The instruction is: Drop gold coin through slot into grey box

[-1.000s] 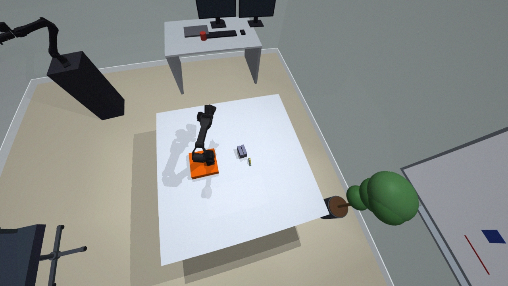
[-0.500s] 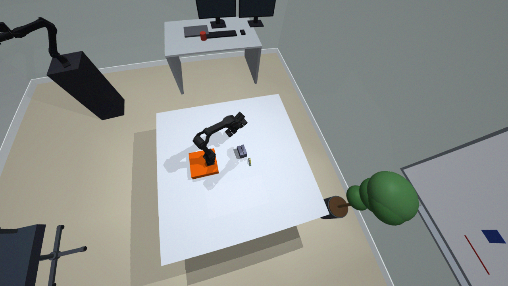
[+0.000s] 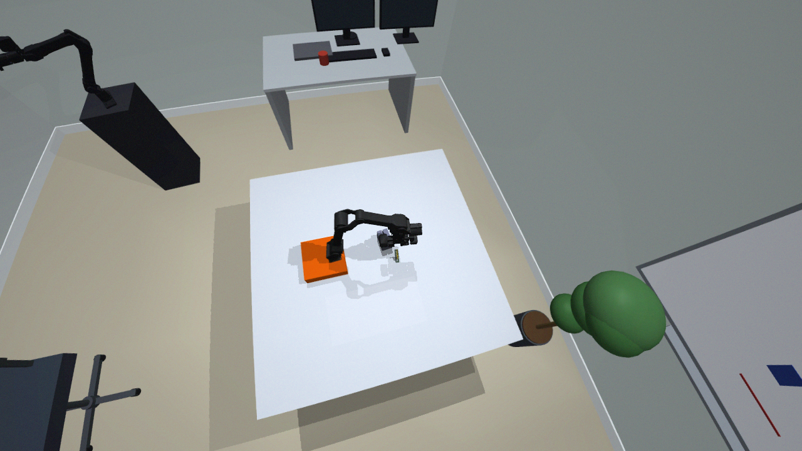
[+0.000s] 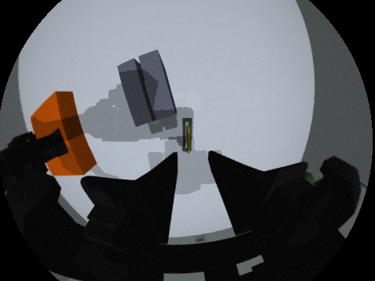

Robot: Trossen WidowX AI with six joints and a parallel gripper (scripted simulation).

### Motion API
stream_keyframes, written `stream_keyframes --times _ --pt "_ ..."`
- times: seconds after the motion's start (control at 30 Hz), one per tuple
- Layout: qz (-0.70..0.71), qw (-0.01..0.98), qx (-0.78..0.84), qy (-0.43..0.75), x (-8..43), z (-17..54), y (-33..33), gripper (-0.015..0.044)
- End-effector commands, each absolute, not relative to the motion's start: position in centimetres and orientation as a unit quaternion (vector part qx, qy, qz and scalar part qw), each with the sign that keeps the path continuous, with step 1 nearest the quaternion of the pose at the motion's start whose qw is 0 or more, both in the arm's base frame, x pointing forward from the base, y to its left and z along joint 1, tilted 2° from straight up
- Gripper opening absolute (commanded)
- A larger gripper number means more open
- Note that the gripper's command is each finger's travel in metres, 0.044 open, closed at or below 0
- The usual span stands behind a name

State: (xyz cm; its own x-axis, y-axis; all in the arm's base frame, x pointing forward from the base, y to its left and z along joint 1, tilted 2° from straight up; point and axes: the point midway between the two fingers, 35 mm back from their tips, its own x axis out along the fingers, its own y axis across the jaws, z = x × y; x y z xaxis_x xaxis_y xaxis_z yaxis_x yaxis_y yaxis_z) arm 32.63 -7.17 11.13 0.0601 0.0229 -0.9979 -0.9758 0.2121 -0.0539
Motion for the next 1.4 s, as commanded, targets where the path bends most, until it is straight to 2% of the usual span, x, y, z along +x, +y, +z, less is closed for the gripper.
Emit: stream_keyframes --times 0.0,0.13,1.37 --pt "0.438 0.57 -0.446 0.533 32.7 10.9 -7.9 0.0161" --pt "0.438 0.57 -0.446 0.533 32.8 7.7 -8.3 0.0161" --pt "0.438 0.57 -0.446 0.533 33.2 1.9 -8.4 0.0161"
